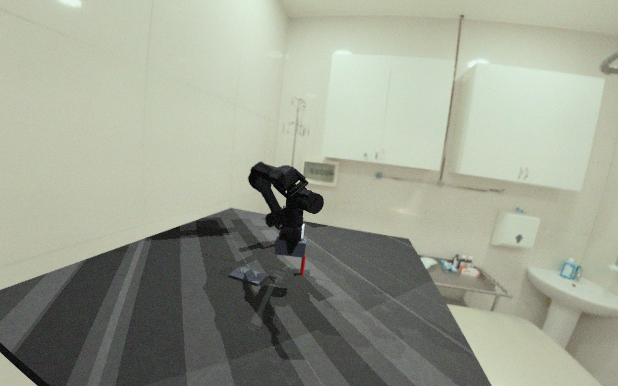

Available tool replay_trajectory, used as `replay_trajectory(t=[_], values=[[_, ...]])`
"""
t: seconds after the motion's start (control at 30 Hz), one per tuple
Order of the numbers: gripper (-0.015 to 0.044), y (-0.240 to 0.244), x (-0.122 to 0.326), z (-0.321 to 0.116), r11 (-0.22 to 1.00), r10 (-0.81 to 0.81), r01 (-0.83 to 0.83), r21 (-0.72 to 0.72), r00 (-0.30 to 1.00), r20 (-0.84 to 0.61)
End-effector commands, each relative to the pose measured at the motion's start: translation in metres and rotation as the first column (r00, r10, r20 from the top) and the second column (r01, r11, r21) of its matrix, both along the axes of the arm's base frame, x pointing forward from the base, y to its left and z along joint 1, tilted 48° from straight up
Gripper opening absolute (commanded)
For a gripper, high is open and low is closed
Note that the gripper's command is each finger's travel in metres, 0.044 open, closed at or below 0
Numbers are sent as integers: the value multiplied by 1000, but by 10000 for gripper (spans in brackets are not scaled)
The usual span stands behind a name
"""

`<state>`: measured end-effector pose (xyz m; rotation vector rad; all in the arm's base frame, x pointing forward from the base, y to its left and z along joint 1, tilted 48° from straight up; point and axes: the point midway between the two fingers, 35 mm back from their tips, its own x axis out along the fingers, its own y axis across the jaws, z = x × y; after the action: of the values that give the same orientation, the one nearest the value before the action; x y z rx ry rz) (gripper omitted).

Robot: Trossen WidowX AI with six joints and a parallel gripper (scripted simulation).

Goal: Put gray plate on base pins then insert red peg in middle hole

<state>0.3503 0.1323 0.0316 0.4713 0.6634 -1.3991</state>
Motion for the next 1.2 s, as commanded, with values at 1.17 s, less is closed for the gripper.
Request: replay_trajectory(t=[1.17], values=[[0, -111, 0, 44, 992, -122, 120, 27, 984, 130]])
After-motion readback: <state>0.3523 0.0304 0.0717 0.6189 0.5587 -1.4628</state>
